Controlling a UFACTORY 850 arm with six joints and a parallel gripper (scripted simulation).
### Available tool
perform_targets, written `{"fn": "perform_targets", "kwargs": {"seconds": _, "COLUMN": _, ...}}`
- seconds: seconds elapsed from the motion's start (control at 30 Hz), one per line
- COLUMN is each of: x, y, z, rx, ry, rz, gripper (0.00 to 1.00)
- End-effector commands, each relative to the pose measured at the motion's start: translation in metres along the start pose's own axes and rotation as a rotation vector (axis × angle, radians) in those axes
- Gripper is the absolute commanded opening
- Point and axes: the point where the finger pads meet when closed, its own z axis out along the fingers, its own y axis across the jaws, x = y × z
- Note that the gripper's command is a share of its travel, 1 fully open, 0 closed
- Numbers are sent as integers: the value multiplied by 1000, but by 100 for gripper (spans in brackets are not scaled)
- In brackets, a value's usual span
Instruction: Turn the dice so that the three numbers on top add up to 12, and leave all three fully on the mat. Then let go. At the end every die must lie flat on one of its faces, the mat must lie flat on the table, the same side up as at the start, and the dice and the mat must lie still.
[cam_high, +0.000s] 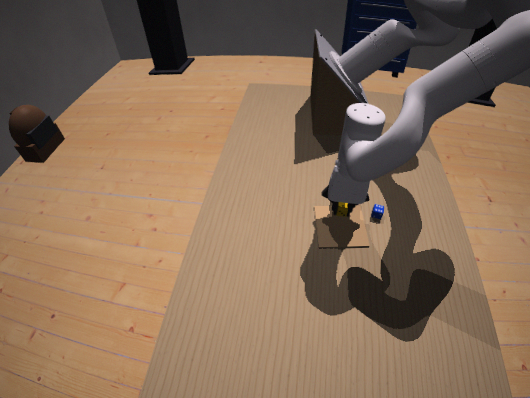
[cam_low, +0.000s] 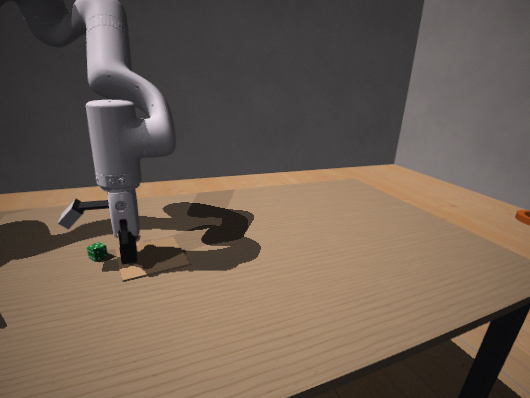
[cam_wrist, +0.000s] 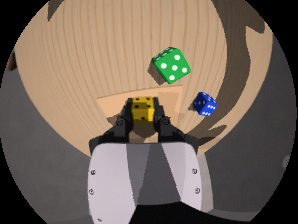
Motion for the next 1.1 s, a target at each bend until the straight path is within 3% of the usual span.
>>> {"fn": "perform_targets", "kwargs": {"seconds": 0.0, "x": -1, "y": 0, "z": -1, "rx": 0, "ry": -2, "rz": 0, "gripper": 27}}
{"fn": "perform_targets", "kwargs": {"seconds": 0.23, "x": -1, "y": 0, "z": -1, "rx": 0, "ry": -2, "rz": 0, "gripper": 31}}
{"fn": "perform_targets", "kwargs": {"seconds": 0.57, "x": -1, "y": 0, "z": -1, "rx": 0, "ry": -2, "rz": 0, "gripper": 47}}
{"fn": "perform_targets", "kwargs": {"seconds": 1.07, "x": -1, "y": 0, "z": -4, "rx": 0, "ry": -2, "rz": 0, "gripper": 47}}
